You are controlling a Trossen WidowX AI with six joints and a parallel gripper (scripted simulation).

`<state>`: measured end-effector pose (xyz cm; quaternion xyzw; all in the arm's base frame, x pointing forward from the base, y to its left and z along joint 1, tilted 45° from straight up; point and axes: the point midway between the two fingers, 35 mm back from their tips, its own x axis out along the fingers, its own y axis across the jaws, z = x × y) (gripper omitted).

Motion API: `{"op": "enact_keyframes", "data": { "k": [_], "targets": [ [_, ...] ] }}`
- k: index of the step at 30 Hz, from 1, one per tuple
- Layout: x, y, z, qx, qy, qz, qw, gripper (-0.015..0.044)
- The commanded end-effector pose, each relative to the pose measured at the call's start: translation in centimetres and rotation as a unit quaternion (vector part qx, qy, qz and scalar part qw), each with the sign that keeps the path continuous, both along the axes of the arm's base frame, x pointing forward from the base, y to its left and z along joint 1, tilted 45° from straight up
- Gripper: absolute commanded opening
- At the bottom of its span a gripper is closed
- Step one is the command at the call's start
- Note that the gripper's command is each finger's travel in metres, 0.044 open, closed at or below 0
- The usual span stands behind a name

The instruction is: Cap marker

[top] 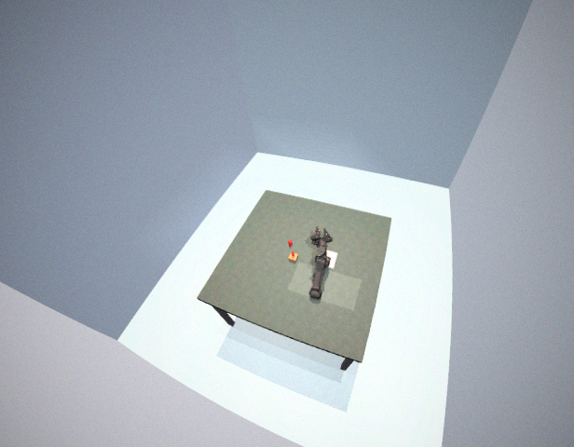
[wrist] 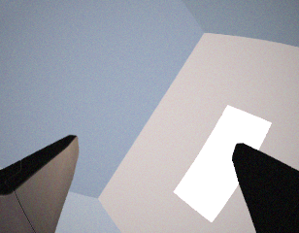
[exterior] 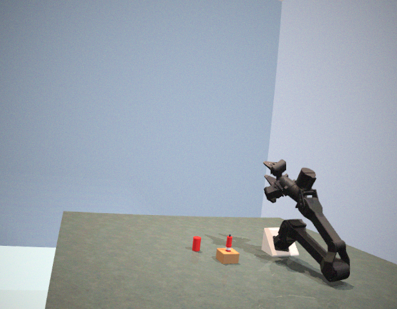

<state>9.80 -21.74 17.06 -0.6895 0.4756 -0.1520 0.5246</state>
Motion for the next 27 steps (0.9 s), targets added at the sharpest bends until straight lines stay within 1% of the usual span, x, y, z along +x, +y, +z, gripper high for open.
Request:
{"op": "enact_keyframes", "data": {
  "k": [1,3,6,11,16,21,27],
  "targets": [
    [0.1,0.0,0.0,0.004,-0.001,0.002,1.000,0.0374],
    [1.0,0.0,0.0,0.040,-0.005,0.017,0.999,0.0321],
    [3.0,0.0,0.0,0.121,-0.012,0.049,0.991,0.0248],
    [6.6,0.2,-0.4,0.256,-0.011,0.090,0.962,0.0248],
    [10.4,0.9,-1.3,0.385,0.007,0.115,0.916,0.0248],
    [14.2,2.1,-2.8,0.504,0.041,0.123,0.854,0.0248],
    [18.9,4.5,-5.2,0.625,0.103,0.110,0.766,0.0248]
  ]
}}
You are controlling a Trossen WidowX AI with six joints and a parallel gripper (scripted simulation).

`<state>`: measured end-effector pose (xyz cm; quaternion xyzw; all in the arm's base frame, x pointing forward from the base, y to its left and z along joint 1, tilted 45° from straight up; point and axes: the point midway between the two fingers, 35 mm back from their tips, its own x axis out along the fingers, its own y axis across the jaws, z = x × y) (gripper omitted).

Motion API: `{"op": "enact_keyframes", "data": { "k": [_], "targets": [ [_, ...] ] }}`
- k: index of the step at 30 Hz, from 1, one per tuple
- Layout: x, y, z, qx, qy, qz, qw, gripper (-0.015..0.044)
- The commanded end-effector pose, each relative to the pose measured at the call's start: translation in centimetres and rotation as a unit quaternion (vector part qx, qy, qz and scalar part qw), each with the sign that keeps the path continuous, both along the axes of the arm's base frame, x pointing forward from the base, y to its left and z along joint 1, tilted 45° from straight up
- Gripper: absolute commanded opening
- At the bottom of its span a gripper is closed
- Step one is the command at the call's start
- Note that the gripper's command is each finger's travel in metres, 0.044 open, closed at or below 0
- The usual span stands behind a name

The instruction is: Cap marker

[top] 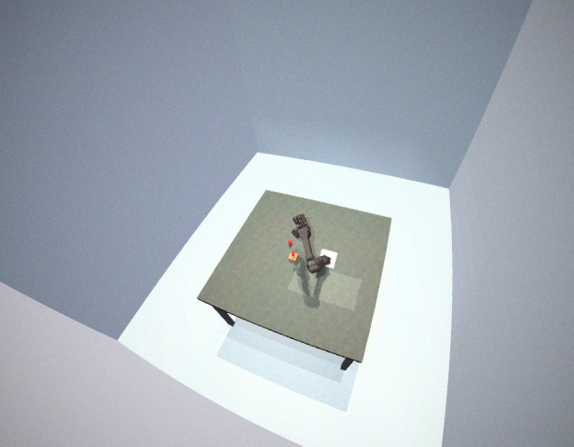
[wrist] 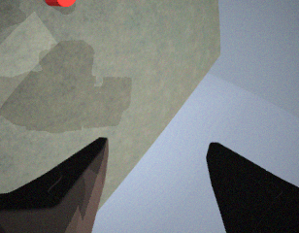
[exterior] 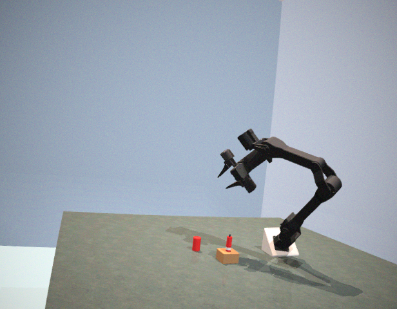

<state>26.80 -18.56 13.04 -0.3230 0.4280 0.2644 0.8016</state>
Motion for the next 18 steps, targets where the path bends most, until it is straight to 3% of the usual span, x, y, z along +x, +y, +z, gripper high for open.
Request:
{"op": "enact_keyframes", "data": {
  "k": [1,12,18],
  "targets": [
    [2.6,1.9,-1.7,0.082,0.053,0.013,0.995,0.0248],
    [8.5,9.0,-8.2,0.274,0.270,0.020,0.923,0.0248],
    [9.2,11.1,-9.7,0.303,0.326,0.015,0.895,0.0248]
  ]
}}
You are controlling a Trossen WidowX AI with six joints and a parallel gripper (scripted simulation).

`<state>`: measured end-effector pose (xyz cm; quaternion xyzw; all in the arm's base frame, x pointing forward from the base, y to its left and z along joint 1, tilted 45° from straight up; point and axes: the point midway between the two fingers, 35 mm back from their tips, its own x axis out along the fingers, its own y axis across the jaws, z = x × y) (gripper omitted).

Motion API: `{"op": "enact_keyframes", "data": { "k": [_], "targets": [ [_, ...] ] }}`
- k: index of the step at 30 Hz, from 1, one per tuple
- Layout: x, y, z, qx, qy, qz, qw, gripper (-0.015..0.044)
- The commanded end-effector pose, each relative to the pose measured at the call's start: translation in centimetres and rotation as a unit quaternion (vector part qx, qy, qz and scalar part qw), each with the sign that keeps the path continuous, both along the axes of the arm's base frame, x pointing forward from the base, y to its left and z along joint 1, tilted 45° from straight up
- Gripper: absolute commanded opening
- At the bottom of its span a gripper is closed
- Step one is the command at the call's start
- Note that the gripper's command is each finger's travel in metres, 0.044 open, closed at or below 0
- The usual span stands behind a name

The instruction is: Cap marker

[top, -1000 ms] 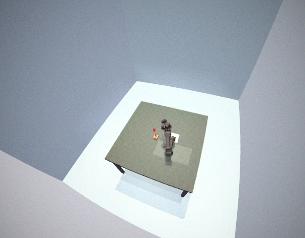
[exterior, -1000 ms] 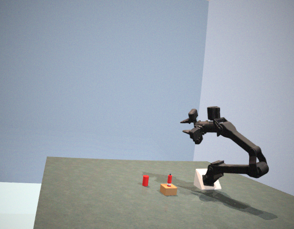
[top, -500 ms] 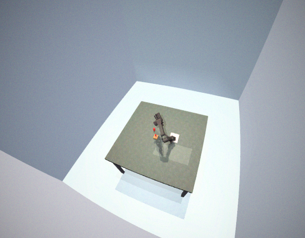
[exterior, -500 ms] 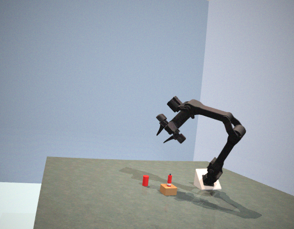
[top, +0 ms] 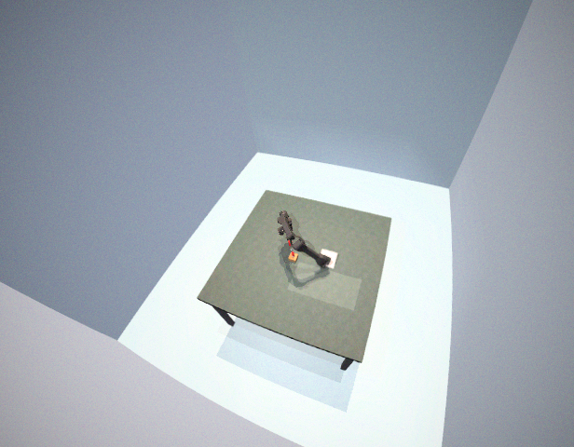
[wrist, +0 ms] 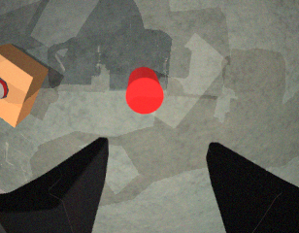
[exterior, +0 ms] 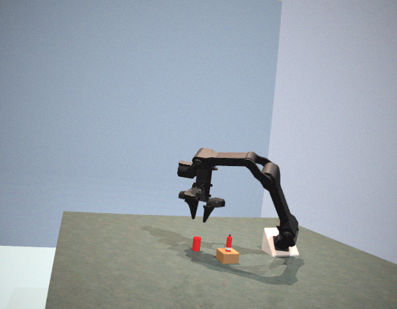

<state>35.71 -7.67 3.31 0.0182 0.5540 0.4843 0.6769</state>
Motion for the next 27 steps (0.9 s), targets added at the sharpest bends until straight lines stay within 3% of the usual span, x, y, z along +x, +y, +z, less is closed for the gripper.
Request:
{"op": "enact_keyframes", "data": {
  "k": [1,6,27],
  "targets": [
    [0.2,0.3,0.0,0.007,0.014,-0.007,1.000,0.0248],
    [-0.2,2.6,-2.2,0.008,0.014,-0.007,1.000,0.0248],
    [-0.6,4.9,-4.3,0.008,0.013,-0.007,1.000,0.0248]
  ]
}}
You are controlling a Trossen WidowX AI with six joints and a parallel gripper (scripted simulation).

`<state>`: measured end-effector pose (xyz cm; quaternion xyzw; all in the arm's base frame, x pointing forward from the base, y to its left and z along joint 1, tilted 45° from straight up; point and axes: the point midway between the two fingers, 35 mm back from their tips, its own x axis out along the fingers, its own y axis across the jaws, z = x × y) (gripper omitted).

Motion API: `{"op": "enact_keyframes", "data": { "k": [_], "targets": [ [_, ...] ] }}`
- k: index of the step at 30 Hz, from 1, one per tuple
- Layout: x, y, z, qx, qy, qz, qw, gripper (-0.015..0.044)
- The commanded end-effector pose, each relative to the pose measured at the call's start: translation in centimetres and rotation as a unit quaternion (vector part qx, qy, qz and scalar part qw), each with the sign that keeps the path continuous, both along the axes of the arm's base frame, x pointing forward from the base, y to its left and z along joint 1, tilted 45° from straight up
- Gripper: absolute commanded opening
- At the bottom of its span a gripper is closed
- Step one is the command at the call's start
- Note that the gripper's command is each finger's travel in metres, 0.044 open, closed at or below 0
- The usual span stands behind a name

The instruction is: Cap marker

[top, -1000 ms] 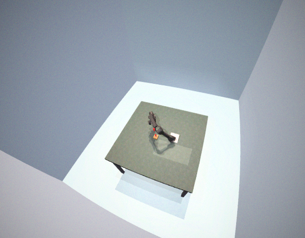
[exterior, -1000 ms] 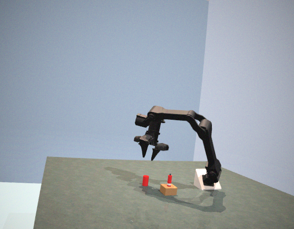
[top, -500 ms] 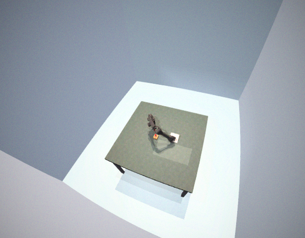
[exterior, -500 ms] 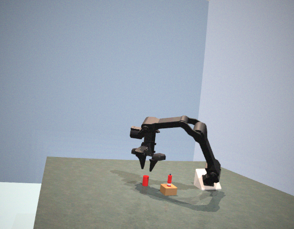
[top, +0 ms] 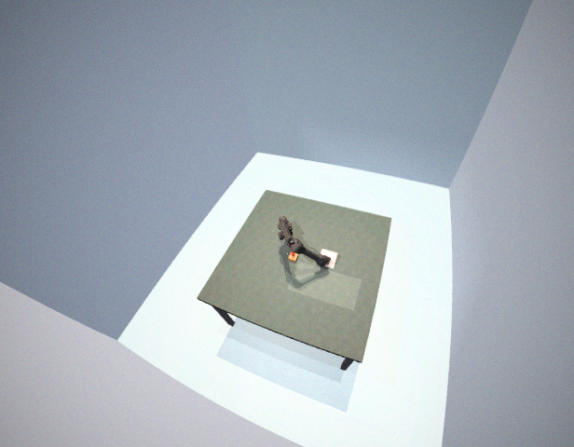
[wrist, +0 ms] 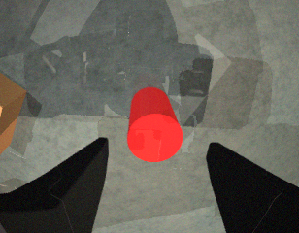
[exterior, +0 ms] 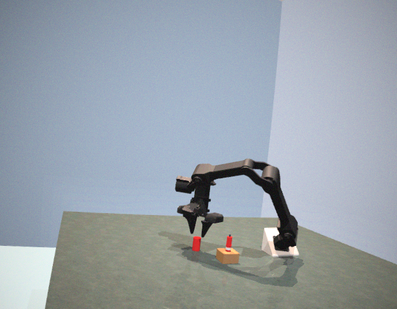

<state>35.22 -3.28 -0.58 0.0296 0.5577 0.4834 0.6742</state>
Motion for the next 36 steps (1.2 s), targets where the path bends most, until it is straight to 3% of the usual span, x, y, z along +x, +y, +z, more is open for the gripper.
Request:
{"op": "enact_keyframes", "data": {
  "k": [1,26,30,36],
  "targets": [
    [-0.1,0.6,-0.5,0.002,0.004,-0.001,1.000,0.0248],
    [-0.5,3.2,-3.1,0.004,0.004,-0.001,1.000,0.0248],
    [-0.5,3.2,-3.1,0.004,0.004,-0.001,1.000,0.0143],
    [-0.5,3.2,-3.1,0.004,0.004,-0.001,1.000,0.0103]
  ]
}}
